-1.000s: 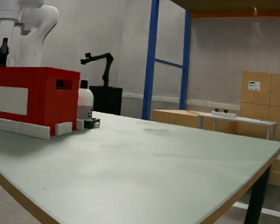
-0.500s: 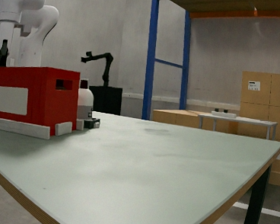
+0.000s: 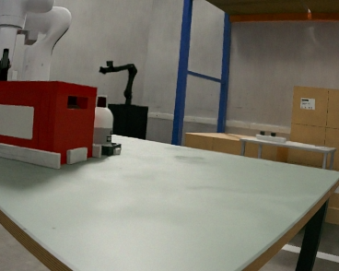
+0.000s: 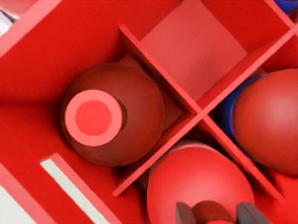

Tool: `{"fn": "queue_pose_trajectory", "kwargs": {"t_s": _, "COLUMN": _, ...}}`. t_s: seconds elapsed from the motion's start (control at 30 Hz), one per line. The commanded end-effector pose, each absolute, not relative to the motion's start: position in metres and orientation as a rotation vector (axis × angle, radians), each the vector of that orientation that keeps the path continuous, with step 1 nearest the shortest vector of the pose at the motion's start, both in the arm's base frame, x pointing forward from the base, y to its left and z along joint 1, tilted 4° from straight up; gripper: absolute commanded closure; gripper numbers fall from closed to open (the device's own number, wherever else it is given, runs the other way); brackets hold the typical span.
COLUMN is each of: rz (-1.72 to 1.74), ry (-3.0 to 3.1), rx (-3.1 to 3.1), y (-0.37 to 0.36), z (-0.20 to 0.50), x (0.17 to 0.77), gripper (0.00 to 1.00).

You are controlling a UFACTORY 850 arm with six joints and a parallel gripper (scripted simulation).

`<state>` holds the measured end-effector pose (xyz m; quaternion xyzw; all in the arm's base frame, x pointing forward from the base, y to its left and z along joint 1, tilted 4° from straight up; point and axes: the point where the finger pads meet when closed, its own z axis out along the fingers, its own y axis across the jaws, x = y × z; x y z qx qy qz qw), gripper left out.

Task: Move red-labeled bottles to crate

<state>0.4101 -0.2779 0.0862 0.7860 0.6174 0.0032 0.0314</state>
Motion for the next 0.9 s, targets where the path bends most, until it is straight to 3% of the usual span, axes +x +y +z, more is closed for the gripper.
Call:
{"fn": "queue_pose_trajectory", "kwargs": {"t_s": 0.0, "rz": 0.011, "ry": 1.901, "rx": 2.420, "y": -0.2783, "z": 0.0867, "x": 0.4107, "gripper": 1.00}}
{"fn": "queue_pose_trajectory", "kwargs": {"t_s": 0.4, "rz": 0.011, "ry": 1.901, "rx": 2.420, "y": -0.2783, "z": 0.0867, "x": 0.4107, "gripper": 1.00}}
{"fn": "queue_pose_trajectory", "kwargs": {"t_s": 0.43, "rz": 0.011, "ry": 1.901, "rx": 2.420, "y": -0.2783, "z": 0.0867, "x": 0.4107, "gripper": 0.34}}
{"fn": "queue_pose_trajectory", "kwargs": {"t_s": 0.87, "rz": 0.011, "ry": 1.901, "rx": 2.420, "y": -0.2783, "z": 0.0867, "x": 0.4107, "gripper": 0.34}}
